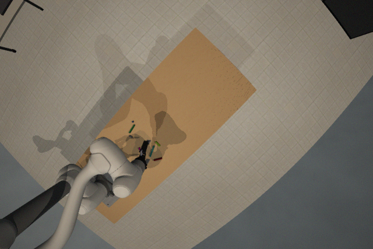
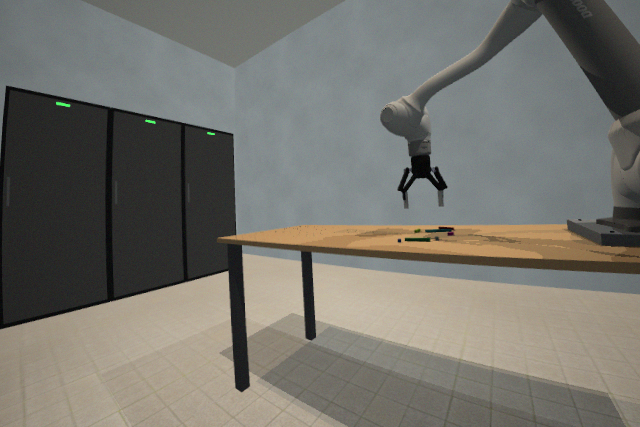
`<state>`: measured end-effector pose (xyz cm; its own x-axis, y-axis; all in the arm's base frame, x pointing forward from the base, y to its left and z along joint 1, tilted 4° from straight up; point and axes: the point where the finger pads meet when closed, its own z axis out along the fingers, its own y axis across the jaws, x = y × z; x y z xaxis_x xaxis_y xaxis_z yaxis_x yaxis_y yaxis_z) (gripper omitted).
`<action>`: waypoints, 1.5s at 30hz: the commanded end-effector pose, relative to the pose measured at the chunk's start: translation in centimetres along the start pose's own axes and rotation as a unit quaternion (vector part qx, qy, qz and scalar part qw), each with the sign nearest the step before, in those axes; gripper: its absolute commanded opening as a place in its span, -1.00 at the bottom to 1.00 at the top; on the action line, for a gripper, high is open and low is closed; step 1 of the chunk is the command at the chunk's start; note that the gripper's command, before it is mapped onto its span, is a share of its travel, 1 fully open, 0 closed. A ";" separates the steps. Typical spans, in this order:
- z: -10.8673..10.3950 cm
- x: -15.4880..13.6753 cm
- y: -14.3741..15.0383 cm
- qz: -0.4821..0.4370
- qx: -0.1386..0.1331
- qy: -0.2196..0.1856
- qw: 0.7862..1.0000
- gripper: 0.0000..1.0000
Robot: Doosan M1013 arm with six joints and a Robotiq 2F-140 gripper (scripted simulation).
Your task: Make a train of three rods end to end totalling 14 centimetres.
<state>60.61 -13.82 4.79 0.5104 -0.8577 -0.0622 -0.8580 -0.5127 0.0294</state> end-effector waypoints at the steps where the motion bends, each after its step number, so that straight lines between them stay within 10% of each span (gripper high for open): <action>1: 0.2 0.9 -0.4 0.083 -0.004 0.003 0.996 1.00; 20: 0.9 4.3 -1.5 0.354 -0.003 0.004 0.935 1.00; 21: 0.9 4.3 -1.5 0.354 -0.003 0.004 0.935 -0.71; 45: 0.9 4.3 -1.5 0.354 -0.003 0.004 0.935 -0.71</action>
<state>64.01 -16.72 3.55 -0.1861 -0.9824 -0.0164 -0.9805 0.1847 0.0666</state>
